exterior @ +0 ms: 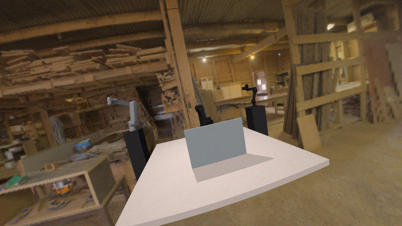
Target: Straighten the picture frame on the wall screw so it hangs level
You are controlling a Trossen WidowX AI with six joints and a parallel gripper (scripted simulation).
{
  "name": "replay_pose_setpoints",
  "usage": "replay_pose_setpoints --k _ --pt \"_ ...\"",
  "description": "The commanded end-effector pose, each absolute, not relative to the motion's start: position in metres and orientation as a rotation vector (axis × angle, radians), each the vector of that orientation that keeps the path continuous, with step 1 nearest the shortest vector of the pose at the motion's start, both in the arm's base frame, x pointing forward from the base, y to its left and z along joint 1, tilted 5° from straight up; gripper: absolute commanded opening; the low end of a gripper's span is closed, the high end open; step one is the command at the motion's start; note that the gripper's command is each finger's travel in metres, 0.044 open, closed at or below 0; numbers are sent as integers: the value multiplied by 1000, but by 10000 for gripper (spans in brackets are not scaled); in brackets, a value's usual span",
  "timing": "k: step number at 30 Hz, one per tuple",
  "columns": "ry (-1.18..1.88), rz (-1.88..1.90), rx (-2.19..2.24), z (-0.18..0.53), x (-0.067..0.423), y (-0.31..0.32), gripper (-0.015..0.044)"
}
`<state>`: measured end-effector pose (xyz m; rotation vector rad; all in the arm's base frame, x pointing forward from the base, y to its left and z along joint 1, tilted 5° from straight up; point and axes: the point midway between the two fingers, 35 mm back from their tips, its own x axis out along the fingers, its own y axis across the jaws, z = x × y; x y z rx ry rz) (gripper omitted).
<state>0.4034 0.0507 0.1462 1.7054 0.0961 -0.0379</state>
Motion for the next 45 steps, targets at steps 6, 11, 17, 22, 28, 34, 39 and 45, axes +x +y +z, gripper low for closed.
replay_pose_setpoints --k 6,11,17,22,28,34,39,45 --pt "77 -17 1705 152 404 51 0" --pt "77 -17 1705 152 404 51 0" --pt "77 -17 1705 153 404 51 0" --pt "77 -17 1705 153 404 52 0" --pt "77 -17 1705 154 404 53 0" --pt "77 -17 1706 154 404 53 0" --pt "77 -17 1706 154 404 54 0" --pt "77 -17 1706 154 404 56 0"
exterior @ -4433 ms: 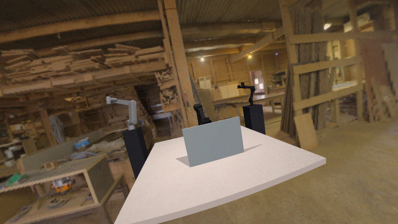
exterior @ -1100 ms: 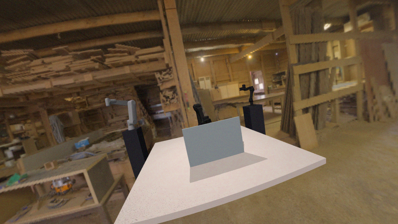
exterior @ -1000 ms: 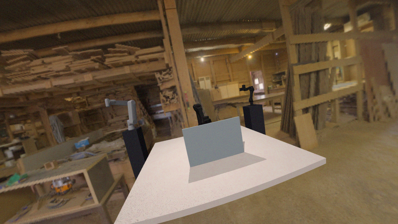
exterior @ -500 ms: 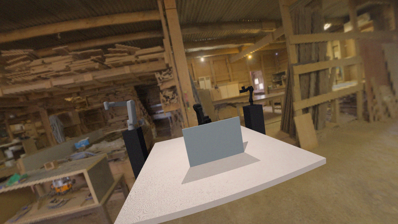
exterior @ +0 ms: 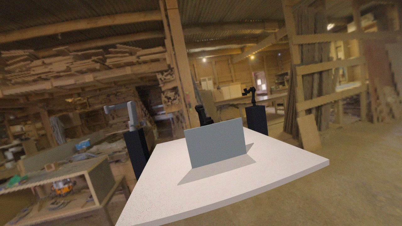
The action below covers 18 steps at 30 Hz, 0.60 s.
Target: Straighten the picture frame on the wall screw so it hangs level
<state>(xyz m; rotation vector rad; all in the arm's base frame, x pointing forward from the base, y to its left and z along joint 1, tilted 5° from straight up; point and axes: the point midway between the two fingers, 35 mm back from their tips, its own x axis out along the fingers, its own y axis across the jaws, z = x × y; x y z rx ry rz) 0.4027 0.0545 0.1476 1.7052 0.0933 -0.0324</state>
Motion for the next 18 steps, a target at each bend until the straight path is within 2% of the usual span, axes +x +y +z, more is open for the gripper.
replay_pose_setpoints --k 1,18 --pt "77 -17 1706 154 404 56 0" --pt "78 -17 1706 153 404 59 0"
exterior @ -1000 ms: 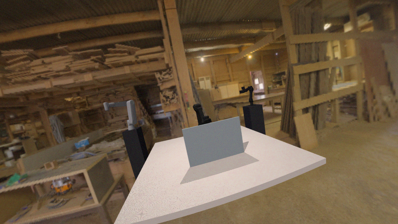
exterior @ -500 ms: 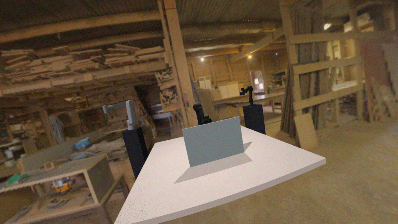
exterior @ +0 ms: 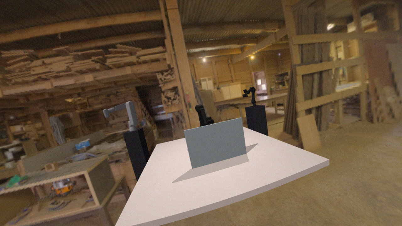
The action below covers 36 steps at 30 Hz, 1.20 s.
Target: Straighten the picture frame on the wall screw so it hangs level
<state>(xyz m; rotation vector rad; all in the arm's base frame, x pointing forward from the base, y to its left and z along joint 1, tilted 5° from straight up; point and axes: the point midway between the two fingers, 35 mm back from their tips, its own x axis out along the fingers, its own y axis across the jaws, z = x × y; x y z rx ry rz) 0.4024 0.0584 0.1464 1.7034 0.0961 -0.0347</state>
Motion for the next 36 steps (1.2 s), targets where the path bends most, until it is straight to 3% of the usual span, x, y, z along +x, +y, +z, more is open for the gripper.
replay_pose_setpoints --k 1,36 --pt "78 -17 1706 152 404 59 0" --pt "96 -34 1672 140 404 60 0"
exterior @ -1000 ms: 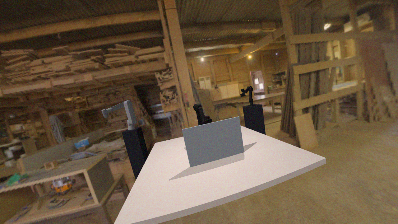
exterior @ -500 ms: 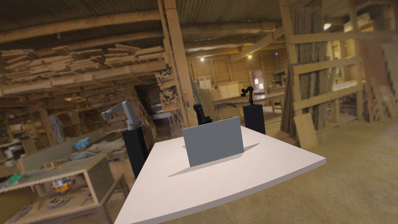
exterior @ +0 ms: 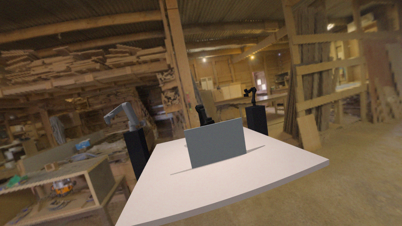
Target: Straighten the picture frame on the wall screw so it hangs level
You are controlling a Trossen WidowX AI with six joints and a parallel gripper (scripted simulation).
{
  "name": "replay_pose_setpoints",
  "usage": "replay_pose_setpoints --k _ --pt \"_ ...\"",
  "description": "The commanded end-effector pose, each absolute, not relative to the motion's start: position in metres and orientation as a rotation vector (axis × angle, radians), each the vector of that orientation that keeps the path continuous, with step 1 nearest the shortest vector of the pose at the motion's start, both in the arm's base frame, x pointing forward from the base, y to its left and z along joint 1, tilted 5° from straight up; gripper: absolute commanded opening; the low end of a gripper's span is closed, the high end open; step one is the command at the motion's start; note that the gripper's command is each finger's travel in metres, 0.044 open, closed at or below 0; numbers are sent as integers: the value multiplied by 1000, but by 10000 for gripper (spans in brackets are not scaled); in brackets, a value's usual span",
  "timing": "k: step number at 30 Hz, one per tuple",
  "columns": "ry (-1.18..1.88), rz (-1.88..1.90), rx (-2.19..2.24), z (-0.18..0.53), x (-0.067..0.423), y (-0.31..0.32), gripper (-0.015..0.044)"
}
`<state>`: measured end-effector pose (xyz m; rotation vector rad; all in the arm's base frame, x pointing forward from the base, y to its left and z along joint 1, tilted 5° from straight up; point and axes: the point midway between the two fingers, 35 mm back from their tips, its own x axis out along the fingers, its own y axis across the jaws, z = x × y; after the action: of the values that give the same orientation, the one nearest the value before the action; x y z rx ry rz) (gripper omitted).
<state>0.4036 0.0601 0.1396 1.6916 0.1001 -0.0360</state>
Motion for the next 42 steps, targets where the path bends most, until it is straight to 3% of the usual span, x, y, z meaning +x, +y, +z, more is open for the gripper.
replay_pose_setpoints --k 1,27,37,42 --pt "96 -34 1664 140 404 60 0" --pt "94 -29 1528 137 404 61 0" --pt "97 -32 1545 137 404 61 260" --pt "96 -31 1557 139 396 61 260"
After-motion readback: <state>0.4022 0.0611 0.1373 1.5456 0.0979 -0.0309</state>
